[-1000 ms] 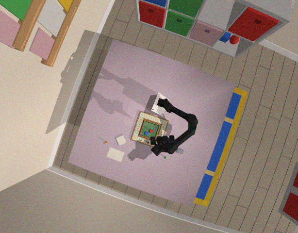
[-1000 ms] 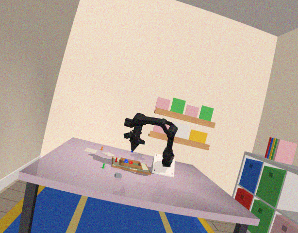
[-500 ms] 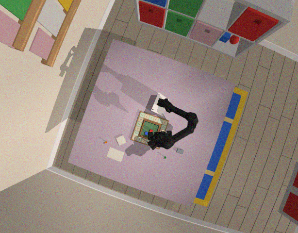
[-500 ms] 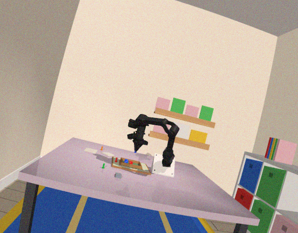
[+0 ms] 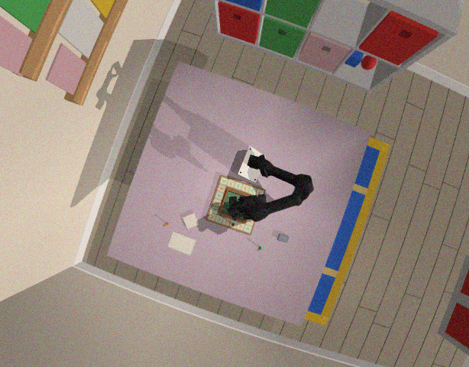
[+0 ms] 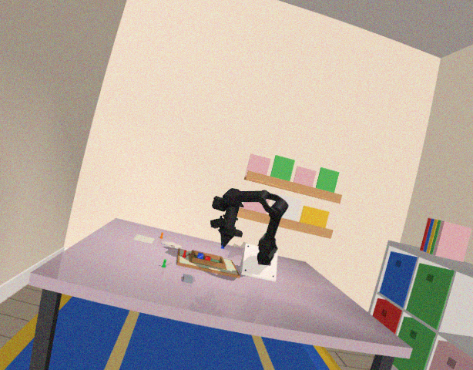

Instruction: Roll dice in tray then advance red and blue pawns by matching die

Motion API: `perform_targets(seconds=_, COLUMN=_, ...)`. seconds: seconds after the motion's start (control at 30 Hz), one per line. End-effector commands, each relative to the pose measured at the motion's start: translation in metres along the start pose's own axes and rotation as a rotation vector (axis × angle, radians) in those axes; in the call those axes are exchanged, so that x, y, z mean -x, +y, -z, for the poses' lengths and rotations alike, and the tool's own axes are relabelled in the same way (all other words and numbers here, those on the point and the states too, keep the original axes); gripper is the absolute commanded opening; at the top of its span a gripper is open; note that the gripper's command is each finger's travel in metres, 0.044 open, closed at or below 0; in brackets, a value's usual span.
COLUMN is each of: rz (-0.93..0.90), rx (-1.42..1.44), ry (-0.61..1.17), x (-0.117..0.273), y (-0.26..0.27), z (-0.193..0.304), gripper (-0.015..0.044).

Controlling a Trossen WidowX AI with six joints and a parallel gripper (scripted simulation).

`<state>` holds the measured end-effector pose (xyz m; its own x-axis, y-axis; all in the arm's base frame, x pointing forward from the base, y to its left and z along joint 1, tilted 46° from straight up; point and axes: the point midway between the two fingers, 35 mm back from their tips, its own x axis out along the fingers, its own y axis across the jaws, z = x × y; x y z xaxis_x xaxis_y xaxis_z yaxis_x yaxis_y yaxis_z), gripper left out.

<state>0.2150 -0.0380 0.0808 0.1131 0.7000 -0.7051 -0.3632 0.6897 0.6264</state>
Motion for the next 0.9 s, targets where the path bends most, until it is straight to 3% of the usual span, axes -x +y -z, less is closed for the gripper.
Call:
perform_targets(seconds=0.0, rz=-0.002, rx=0.002, ry=0.006, x=-0.008, y=-0.001, z=0.014, gripper=0.0000)
perform_targets(seconds=0.43, rz=-0.010, rx=0.003, ry=0.005, x=-0.036, y=0.003, z=0.064, gripper=0.0000)
perform_targets(seconds=0.87, rz=-0.011, rx=0.003, ry=0.004, x=-0.070, y=0.004, z=0.066, gripper=0.0000)
